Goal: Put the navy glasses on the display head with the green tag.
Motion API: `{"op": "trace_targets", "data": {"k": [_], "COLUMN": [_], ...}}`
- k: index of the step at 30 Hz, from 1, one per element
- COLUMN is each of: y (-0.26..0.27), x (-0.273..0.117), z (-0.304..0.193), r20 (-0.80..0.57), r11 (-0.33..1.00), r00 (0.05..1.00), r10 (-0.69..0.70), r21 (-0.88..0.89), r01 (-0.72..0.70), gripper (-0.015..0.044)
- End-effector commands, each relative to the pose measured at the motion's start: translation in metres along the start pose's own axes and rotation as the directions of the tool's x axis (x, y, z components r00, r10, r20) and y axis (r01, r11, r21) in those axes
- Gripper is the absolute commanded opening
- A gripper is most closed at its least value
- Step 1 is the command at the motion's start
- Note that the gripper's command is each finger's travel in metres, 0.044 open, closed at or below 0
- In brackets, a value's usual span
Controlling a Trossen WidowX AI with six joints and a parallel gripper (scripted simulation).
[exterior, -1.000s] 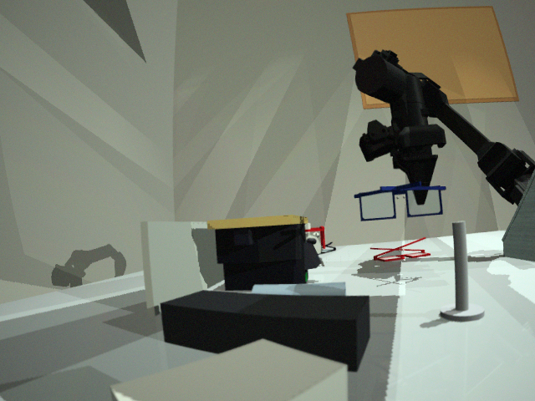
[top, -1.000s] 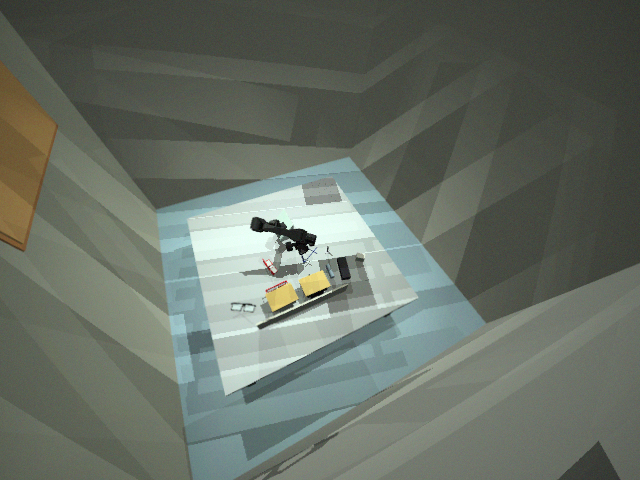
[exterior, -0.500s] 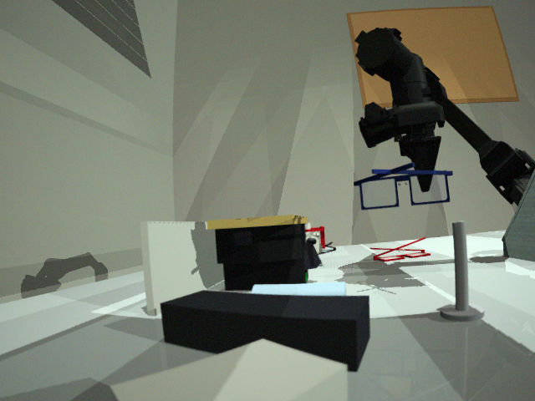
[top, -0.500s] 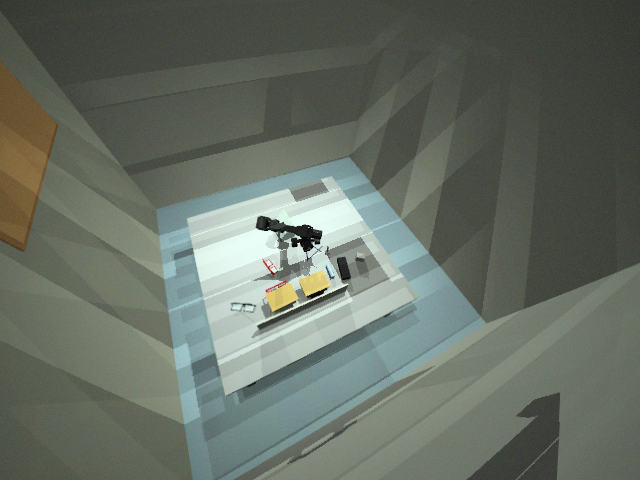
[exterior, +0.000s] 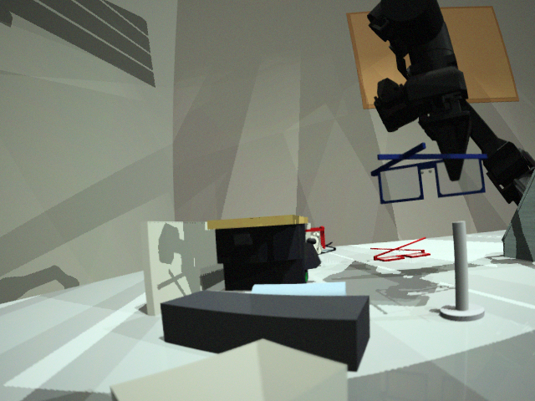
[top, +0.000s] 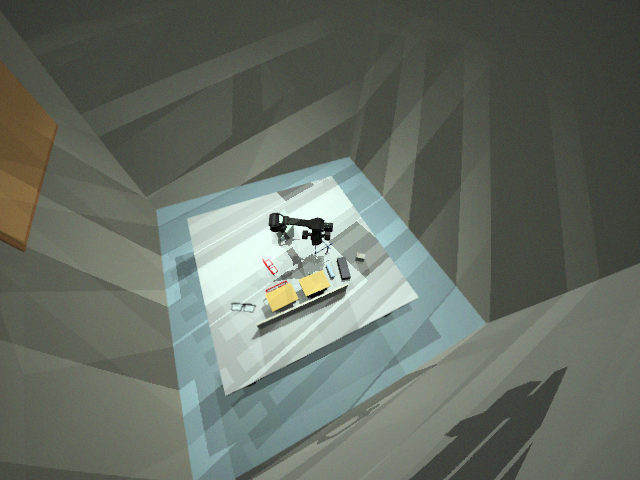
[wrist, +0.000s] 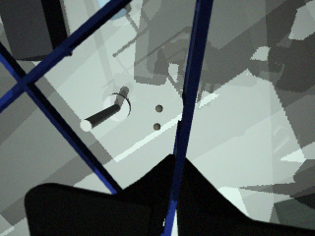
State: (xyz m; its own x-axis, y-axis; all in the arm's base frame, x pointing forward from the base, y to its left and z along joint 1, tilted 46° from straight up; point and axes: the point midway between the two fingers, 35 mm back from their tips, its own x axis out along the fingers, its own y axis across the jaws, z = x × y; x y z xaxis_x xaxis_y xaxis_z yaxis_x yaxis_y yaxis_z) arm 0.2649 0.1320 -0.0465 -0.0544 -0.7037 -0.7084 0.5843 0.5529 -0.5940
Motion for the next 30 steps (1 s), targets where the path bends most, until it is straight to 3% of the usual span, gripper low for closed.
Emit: {"op": "trace_targets", "data": {"k": [1,11,19,30], "y": [0.016,0.051,0.054,0.054], "x": [0.002,0.01,0.013,0.064], "z": [-0.017,-0.06,-0.064,-0.064], "r20": [-0.003,-0.001,-0.001,0.001], "r11": [0.999,0.982,0.98,0.98], "r00": [1.0,1.0,1.0,1.0], "r10": [-0.003,-0.008,-0.008,-0.009], "r21": [0.051,0.188,0.2,0.201], "r01": [0.003,0.008,0.008,0.009], "gripper": [0.0,0.0,0.0,0.0]}}
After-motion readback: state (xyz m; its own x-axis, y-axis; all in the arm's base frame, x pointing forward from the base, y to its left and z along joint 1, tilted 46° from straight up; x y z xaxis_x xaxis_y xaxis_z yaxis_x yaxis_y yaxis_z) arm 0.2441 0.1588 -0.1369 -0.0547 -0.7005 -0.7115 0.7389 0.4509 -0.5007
